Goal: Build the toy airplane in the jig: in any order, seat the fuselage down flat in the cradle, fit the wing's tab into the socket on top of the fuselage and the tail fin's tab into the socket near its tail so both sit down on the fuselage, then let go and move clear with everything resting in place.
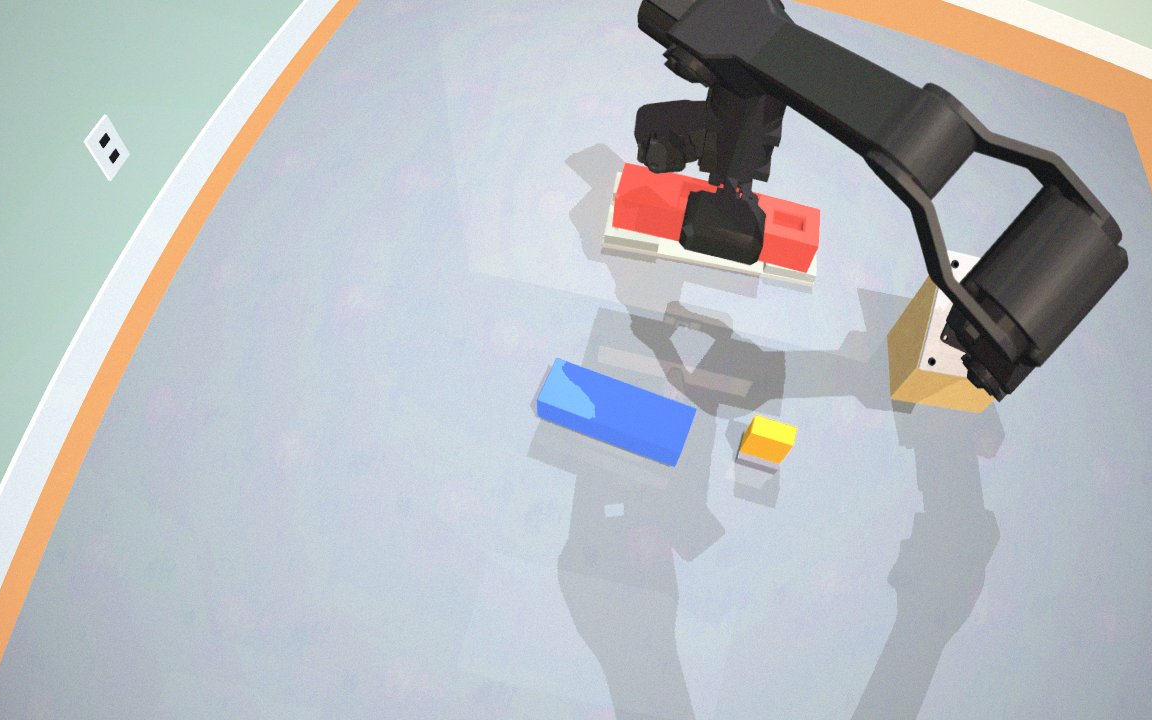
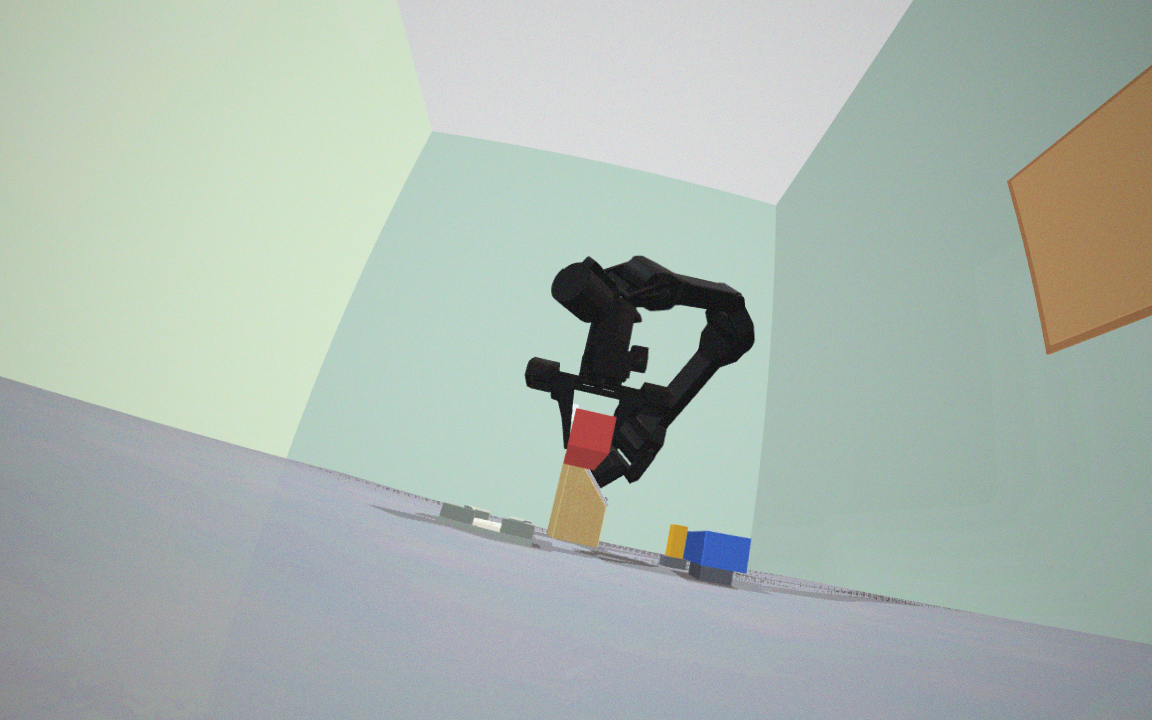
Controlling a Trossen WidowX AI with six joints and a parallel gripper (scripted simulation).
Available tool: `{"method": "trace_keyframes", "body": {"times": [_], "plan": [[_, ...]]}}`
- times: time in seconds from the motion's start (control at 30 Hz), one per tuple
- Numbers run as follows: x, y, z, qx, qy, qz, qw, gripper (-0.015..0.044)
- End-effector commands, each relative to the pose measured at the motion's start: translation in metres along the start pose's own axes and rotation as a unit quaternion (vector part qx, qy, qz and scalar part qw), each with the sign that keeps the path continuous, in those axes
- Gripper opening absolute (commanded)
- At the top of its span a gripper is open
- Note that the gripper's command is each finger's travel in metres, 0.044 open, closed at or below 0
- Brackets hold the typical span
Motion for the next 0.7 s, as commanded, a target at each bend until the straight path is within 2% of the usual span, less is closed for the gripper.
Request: {"method": "trace_keyframes", "body": {"times": [0.0, 0.67], "plan": [[0.004, 0.003, -0.012, -0.002, -0.009, -0.003, 1.0, 0.0], [0.013, 0.033, -0.07, -0.003, -0.035, -0.003, 0.999, 0.0]]}}
Point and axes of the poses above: the point midway between the two fingers, 35 mm back from their tips, its own y axis out along the fingers, its own z axis across the jaws, x = y × z, the point moved 3 cm from there along -y, back along the fingers, and after that the axes turned 14 degrees about y, right-handed, at the moved point
